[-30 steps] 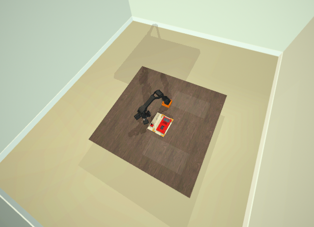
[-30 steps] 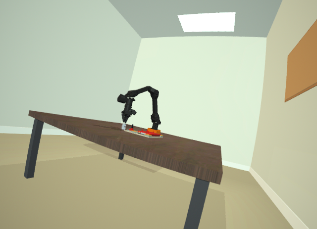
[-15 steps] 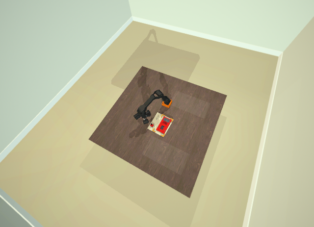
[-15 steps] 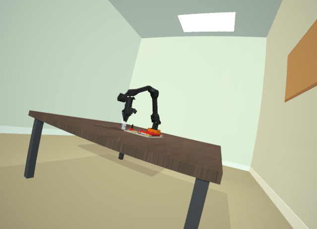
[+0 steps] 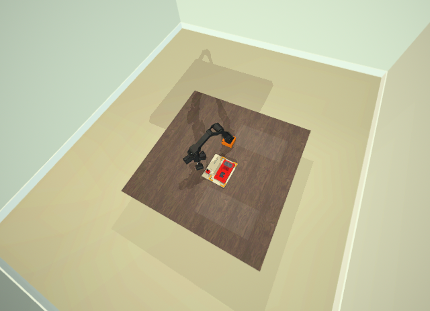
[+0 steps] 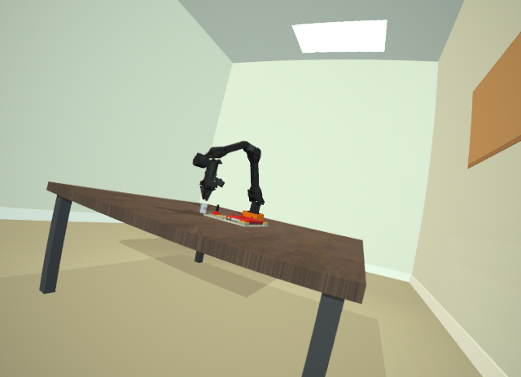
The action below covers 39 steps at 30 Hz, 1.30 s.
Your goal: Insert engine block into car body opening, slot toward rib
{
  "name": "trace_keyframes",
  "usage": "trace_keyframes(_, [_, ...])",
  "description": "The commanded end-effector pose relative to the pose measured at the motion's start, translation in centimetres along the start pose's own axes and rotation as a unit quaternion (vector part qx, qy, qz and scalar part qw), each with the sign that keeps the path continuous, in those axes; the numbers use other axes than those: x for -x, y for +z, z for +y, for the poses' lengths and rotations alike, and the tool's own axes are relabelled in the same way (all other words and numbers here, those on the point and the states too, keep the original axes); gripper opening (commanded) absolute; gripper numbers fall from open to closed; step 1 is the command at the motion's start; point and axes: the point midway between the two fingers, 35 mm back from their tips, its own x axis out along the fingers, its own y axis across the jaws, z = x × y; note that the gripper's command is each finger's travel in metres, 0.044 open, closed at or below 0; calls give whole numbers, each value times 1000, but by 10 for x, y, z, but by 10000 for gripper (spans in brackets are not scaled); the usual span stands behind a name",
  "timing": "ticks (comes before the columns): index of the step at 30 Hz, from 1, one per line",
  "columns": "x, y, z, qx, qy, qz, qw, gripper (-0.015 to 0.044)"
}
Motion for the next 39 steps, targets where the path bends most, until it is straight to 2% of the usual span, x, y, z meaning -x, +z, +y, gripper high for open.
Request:
trace_keyframes(1, [-6,1,0,0,1,-2,1000,440])
trace_keyframes(33, [-54,2,1,0,1,-2,1000,440])
trace_keyframes(39, [-54,2,1,0,1,-2,1000,282])
